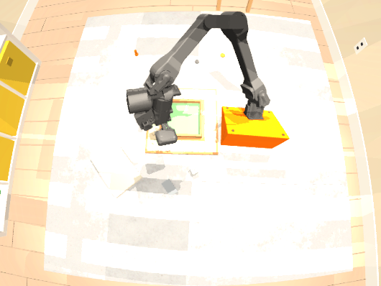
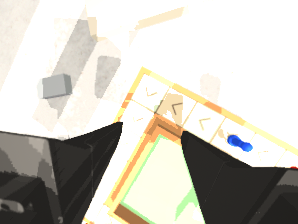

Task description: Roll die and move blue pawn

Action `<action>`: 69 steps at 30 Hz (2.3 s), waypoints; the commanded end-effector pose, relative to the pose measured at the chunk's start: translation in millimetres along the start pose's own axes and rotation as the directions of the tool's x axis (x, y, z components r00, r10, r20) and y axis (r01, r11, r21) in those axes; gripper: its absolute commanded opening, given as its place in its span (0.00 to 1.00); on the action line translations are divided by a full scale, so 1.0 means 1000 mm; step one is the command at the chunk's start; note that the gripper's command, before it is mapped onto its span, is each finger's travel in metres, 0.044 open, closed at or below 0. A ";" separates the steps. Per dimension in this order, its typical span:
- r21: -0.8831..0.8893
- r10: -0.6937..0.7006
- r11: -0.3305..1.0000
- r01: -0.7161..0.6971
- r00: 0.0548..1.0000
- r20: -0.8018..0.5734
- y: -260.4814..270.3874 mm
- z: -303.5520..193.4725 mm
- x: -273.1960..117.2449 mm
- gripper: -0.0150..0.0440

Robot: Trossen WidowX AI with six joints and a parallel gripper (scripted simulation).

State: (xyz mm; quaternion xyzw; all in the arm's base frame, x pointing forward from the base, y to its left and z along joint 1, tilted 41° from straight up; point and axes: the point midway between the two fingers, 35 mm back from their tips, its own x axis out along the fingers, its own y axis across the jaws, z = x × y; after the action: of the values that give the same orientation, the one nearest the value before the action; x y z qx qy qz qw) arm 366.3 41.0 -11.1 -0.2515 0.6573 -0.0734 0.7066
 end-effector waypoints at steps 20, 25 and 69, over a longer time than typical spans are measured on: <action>-0.199 -0.172 0.973 0.121 0.948 -0.269 0.164 -0.086 0.046 0.72; -0.199 -0.172 0.973 0.121 0.948 -0.268 0.163 -0.086 0.049 0.72; -0.199 -0.169 0.973 0.118 0.948 -0.268 0.172 -0.078 0.020 0.25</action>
State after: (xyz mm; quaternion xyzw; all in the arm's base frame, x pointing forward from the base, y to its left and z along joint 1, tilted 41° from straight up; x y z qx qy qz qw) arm 250.4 141.4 -126.5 -0.3555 0.7390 -0.1035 0.5629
